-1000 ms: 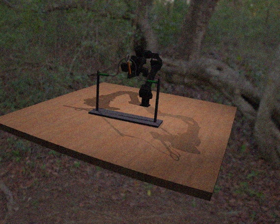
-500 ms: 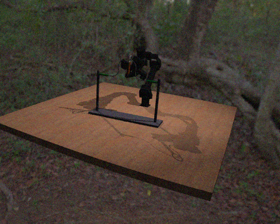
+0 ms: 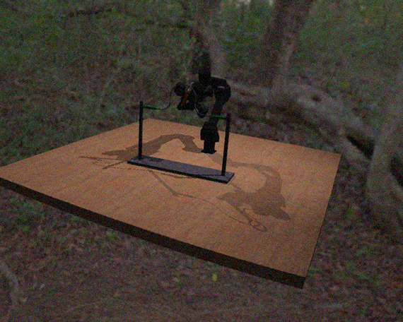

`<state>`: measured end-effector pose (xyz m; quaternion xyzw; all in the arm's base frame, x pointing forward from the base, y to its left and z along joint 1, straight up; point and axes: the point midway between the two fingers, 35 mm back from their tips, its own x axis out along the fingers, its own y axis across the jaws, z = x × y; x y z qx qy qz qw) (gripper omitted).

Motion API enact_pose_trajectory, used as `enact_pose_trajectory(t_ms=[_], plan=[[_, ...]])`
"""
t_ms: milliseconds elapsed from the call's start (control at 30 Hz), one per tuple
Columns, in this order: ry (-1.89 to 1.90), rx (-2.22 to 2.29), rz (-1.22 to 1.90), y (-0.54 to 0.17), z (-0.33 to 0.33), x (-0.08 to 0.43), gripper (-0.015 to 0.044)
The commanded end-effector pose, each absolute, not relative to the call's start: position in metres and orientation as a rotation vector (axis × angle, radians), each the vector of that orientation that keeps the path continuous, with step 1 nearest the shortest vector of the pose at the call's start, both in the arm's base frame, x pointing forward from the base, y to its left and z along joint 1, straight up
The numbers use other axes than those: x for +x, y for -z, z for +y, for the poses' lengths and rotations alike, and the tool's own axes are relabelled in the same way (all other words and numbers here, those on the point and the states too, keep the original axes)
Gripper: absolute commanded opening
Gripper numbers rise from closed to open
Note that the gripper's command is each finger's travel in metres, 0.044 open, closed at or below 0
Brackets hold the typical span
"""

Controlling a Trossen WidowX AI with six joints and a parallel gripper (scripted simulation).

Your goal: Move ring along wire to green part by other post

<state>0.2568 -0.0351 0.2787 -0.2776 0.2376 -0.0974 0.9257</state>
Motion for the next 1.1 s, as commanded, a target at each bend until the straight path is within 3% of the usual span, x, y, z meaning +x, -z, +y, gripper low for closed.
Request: enact_pose_trajectory(t_ms=[0, 1067], plan=[[0.223, -0.642, 0.474, -0.281, -0.038, 0.256, -0.0150], [0.378, -1.174, 0.367, -0.302, -0.057, 0.257, -0.0150]])
